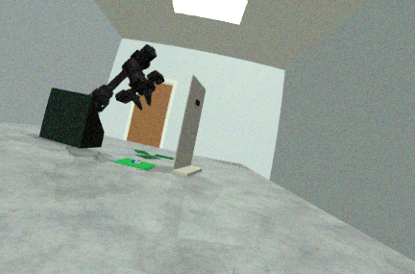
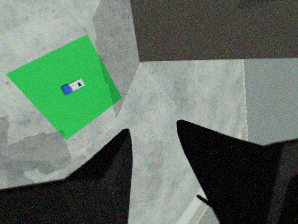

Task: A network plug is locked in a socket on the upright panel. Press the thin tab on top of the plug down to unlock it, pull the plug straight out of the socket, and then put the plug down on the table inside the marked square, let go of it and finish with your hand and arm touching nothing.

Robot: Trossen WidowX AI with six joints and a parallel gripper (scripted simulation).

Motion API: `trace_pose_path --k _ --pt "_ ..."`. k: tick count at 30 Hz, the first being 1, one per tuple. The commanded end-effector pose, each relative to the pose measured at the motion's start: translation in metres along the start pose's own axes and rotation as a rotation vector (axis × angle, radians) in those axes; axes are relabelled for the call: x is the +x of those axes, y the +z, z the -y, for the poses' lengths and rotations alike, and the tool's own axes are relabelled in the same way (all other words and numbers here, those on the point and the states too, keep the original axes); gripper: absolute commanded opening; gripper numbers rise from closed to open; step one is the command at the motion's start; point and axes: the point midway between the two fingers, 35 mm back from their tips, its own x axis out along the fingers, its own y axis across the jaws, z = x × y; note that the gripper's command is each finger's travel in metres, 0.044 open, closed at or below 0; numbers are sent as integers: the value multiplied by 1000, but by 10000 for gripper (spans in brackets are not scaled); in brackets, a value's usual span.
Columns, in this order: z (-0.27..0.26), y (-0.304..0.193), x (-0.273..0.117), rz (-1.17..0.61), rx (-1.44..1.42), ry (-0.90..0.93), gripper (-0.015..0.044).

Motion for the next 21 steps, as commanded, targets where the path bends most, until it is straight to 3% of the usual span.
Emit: trace_pose_path --k 1,7,18,21 --pt "9 3 -17 6 -7 -4 156" --pt "14 4 -30 9 -7 -5 156" --pt "14 4 -30 9 -7 -5 440" --pt "14 4 -30 9 -7 -5 440"
